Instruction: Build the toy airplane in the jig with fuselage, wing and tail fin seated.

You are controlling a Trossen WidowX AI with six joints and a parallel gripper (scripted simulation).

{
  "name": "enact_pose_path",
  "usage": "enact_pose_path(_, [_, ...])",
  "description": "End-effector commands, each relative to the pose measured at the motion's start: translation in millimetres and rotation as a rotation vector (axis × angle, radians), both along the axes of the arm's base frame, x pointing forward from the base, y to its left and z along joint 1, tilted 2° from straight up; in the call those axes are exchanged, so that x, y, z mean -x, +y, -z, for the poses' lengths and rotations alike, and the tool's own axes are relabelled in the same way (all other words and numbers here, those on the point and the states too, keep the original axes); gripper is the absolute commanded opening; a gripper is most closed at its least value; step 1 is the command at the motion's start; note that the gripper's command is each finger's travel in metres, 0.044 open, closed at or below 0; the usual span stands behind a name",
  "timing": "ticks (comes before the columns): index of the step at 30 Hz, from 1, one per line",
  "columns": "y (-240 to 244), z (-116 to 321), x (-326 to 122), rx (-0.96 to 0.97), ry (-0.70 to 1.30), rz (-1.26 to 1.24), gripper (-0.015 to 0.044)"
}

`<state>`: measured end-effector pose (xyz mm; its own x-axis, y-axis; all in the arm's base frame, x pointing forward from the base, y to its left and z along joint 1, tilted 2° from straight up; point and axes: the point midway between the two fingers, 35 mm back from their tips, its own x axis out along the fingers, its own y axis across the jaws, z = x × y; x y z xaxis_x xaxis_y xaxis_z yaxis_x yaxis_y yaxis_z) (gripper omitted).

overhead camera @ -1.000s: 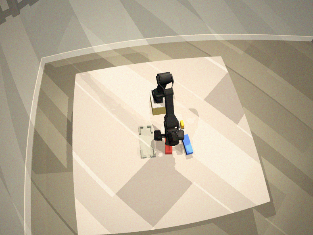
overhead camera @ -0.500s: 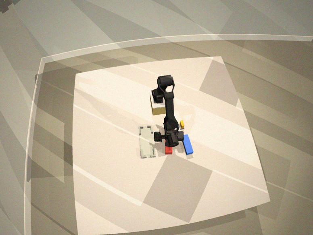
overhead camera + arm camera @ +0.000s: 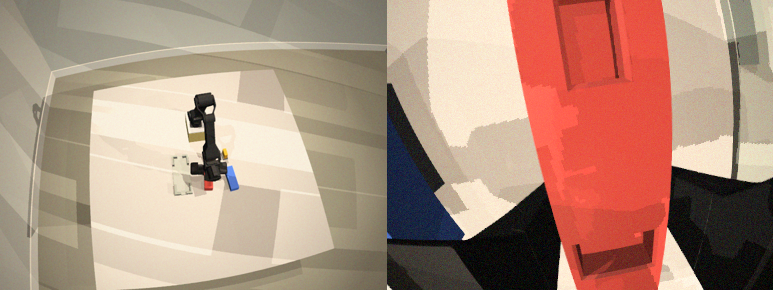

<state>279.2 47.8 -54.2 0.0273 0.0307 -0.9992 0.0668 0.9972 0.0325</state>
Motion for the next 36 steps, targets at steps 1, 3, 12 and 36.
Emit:
enact_pose_path(1, [0, 0, 0, 0.002, -0.001, 0.001, 0.0105])
enact_pose_path(3, [0, -4, -1, 0.002, -0.002, 0.001, 0.0052])
enact_pose_path(12, [0, -30, -6, 0.001, -0.002, 0.001, 0.0])
enact_pose_path(36, [-2, -104, -3, 0.001, -0.003, 0.002, 0.0])
